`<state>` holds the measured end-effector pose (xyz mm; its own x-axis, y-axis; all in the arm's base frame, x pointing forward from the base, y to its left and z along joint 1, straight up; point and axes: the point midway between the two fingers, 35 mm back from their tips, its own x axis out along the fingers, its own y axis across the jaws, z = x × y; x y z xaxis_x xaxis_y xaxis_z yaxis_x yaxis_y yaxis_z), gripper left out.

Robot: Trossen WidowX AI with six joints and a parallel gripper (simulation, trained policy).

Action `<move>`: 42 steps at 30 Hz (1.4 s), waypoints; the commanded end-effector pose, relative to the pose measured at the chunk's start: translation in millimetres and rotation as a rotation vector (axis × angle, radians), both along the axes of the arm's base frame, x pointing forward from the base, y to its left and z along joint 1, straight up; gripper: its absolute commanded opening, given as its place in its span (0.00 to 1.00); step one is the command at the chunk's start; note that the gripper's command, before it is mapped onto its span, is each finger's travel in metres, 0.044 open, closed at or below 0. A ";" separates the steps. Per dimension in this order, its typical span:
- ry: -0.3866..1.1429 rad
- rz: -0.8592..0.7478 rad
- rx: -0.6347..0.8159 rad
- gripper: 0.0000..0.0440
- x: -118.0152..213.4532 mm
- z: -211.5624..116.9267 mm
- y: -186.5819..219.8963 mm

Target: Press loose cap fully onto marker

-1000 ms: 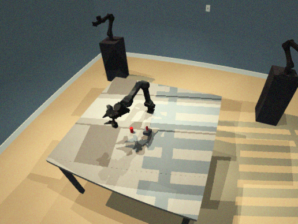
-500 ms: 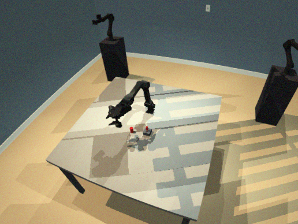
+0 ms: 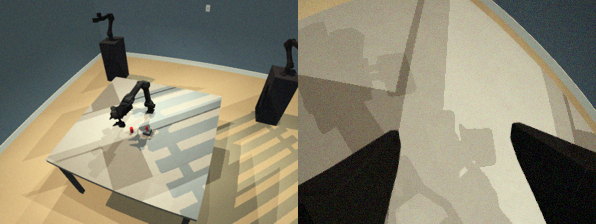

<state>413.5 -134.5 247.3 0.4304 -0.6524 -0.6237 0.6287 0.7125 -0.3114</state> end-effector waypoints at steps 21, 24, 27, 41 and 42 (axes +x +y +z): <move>0.177 -0.039 0.195 0.72 -31.5 -38.4 22.8; 0.202 -0.047 0.219 0.72 -35.8 -43.5 25.3; 0.226 -0.055 0.243 0.72 -40.2 -48.6 27.9; 0.338 -0.100 0.359 0.73 -60.0 -71.4 39.7; 0.346 -0.104 0.367 0.73 -61.3 -73.0 40.5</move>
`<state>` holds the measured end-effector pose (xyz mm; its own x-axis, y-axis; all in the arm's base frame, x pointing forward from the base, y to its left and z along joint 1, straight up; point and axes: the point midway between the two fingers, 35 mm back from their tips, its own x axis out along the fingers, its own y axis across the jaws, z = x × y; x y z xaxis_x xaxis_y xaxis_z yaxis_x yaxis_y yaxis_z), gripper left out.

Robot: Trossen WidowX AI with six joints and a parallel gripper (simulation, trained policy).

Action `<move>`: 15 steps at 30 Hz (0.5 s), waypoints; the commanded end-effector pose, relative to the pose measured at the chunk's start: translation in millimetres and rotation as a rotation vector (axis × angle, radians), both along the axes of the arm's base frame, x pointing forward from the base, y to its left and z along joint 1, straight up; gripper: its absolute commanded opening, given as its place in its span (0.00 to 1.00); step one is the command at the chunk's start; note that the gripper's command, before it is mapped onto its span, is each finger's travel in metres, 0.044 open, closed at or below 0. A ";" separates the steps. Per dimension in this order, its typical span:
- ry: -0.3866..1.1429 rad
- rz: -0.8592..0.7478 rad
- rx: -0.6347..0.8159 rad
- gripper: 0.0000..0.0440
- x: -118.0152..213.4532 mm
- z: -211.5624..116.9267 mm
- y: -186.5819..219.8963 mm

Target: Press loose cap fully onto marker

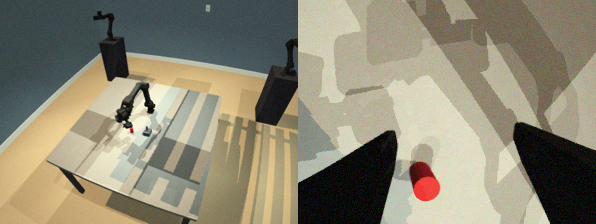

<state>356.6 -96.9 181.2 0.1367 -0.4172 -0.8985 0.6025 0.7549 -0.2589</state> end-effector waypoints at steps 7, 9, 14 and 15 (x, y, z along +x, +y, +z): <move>0.085 -0.040 0.088 0.73 -13.4 -17.6 8.8; 0.100 -0.048 0.105 0.73 -15.8 -20.6 10.5; 0.137 -0.065 0.148 0.73 -21.5 -28.1 14.6; 0.145 -0.069 0.157 0.73 -22.7 -29.6 15.4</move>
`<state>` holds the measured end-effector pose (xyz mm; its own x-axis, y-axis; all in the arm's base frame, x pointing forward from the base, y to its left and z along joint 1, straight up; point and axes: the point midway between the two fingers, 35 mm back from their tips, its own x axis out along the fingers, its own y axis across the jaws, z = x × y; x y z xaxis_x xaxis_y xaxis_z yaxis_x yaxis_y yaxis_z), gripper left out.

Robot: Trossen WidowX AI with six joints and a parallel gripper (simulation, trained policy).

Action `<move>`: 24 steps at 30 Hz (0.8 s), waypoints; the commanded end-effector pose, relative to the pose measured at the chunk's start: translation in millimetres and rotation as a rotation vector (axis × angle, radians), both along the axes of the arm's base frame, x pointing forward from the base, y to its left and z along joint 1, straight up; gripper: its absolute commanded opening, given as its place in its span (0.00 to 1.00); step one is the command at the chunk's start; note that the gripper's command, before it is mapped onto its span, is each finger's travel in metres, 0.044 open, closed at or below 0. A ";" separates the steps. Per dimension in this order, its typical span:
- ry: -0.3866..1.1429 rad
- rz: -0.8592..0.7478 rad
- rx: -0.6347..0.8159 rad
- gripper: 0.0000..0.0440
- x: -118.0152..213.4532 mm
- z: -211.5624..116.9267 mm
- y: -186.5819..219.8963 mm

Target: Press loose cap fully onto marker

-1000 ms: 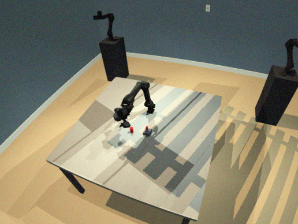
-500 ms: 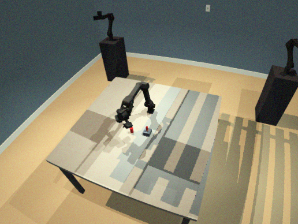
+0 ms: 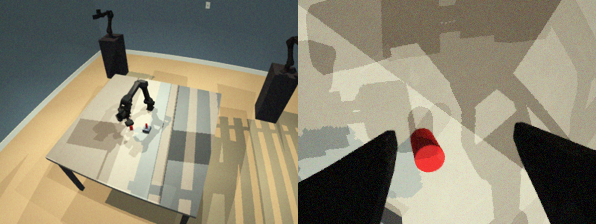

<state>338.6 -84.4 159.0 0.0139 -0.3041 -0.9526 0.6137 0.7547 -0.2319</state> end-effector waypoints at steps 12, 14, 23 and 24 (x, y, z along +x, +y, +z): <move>0.114 -0.054 0.143 0.72 -16.5 -25.4 12.3; 0.126 -0.059 0.163 0.72 -18.2 -28.5 13.8; 0.172 -0.073 0.256 0.71 -24.5 -43.3 20.0; 0.176 -0.073 0.267 0.70 -25.1 -45.1 20.7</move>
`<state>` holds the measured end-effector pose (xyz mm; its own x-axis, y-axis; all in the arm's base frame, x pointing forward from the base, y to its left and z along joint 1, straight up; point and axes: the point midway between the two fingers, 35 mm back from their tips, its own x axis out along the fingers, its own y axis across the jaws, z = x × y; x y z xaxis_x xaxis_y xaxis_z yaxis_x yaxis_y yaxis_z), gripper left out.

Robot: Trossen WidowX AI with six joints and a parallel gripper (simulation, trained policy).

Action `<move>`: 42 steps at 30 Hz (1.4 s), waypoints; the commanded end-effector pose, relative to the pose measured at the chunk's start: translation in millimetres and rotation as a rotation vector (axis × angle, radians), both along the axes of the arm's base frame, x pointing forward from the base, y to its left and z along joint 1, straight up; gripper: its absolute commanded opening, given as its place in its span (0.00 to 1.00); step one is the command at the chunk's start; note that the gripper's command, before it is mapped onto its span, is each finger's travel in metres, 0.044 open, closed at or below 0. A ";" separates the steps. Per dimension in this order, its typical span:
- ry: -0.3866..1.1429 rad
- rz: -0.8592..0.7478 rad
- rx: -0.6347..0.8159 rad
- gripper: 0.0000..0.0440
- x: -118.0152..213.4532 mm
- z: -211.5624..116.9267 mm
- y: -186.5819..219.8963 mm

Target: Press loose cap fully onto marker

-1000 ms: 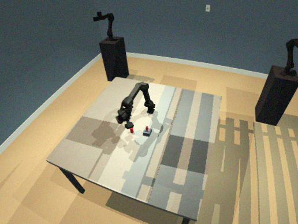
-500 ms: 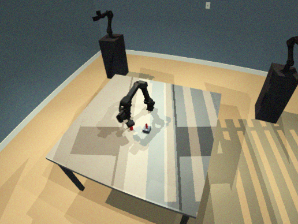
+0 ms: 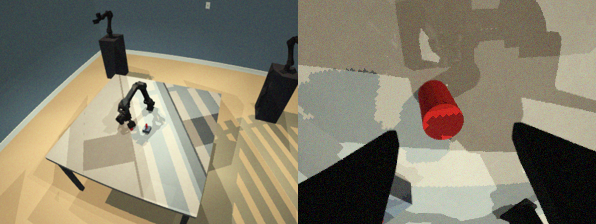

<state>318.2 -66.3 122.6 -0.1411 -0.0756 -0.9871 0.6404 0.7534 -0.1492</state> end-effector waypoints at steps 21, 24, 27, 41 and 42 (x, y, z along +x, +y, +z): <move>0.074 0.041 0.163 0.61 -14.0 -56.1 6.0; 0.073 0.055 0.161 0.59 -14.9 -60.6 5.6; 0.069 0.068 0.155 0.53 -15.5 -63.5 4.9; -0.026 0.134 0.099 0.08 -4.9 -30.5 9.7; -0.035 0.140 0.097 0.08 -3.5 -26.8 11.3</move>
